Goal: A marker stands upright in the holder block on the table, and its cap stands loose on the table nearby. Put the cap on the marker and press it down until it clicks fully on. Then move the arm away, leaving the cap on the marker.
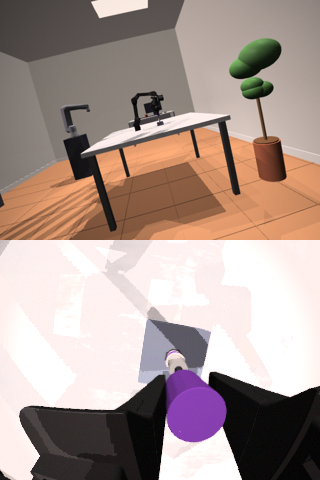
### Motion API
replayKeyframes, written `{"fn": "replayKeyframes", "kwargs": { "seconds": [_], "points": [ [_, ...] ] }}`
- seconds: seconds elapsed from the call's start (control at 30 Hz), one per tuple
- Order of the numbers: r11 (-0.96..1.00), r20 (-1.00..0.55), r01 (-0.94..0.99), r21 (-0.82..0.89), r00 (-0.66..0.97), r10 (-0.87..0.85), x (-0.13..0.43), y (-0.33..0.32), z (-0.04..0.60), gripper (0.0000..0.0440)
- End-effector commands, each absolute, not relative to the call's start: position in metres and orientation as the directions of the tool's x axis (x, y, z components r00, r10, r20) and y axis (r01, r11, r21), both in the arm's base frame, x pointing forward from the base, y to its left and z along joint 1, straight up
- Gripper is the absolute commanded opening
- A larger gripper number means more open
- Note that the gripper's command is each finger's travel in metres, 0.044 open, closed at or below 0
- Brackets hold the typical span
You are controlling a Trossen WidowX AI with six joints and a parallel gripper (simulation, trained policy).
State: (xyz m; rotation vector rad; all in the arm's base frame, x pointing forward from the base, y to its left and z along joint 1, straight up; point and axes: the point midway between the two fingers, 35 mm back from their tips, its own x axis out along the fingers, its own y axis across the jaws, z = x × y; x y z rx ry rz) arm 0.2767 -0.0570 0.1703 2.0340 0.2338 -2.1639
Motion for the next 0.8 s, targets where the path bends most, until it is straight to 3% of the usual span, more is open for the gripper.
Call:
{"fn": "replayKeyframes", "kwargs": {
  "seconds": [0.0,0.77],
  "points": [
    [-0.976,-0.997,0.217,-0.025,-0.077,0.009,0.275,-0.059,0.165,0.0],
    [-0.969,-0.99,0.235,-0.078,-0.131,0.048,0.274,-0.058,0.119,0.0]
  ]
}}
